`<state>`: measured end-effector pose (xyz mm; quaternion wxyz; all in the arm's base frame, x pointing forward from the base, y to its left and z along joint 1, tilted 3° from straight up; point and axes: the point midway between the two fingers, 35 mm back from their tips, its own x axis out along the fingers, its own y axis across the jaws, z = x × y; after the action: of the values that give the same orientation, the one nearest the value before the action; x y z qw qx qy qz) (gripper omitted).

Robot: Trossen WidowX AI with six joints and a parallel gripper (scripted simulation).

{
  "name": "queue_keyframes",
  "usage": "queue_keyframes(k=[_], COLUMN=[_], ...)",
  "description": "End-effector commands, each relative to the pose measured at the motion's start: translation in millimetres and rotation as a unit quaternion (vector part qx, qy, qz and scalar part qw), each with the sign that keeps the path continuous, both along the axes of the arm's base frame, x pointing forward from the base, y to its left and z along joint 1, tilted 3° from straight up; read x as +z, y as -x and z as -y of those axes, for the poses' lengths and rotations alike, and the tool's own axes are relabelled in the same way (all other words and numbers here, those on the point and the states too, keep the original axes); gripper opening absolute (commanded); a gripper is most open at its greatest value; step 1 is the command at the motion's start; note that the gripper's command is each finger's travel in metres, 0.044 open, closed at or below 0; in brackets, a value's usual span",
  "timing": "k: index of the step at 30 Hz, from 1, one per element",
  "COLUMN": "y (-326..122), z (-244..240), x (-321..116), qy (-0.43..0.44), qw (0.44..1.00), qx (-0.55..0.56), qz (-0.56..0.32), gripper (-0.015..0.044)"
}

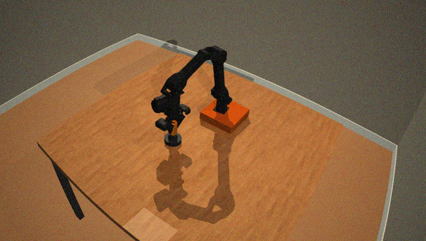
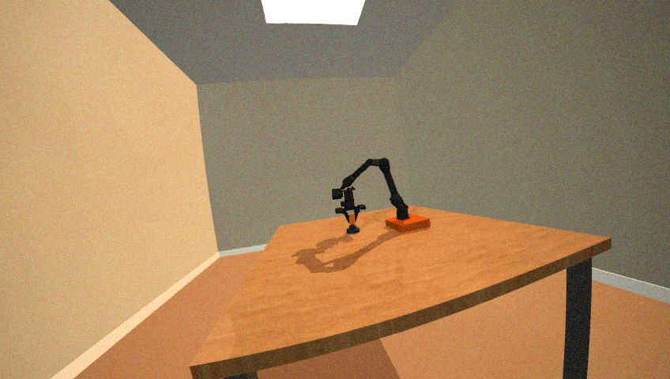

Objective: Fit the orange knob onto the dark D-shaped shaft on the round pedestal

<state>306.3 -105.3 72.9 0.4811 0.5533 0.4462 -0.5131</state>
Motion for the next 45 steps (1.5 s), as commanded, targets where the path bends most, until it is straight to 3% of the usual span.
queue_keyframes(k=[1,18,35,41,45], y=[1,-1,-1,-1,-1], z=[0,0,0,0,1], x=[-4,-9,-9,-7,46], qy=[0.000,0.000,0.000,0.000,0.000], qw=[1.000,1.000,1.000,1.000,1.000], qx=[0.000,0.000,0.000,0.000,0.000], qz=[-0.001,0.001,0.001,0.001,0.001], gripper=[0.0000,0.0000,0.0440,0.0440,0.0440])
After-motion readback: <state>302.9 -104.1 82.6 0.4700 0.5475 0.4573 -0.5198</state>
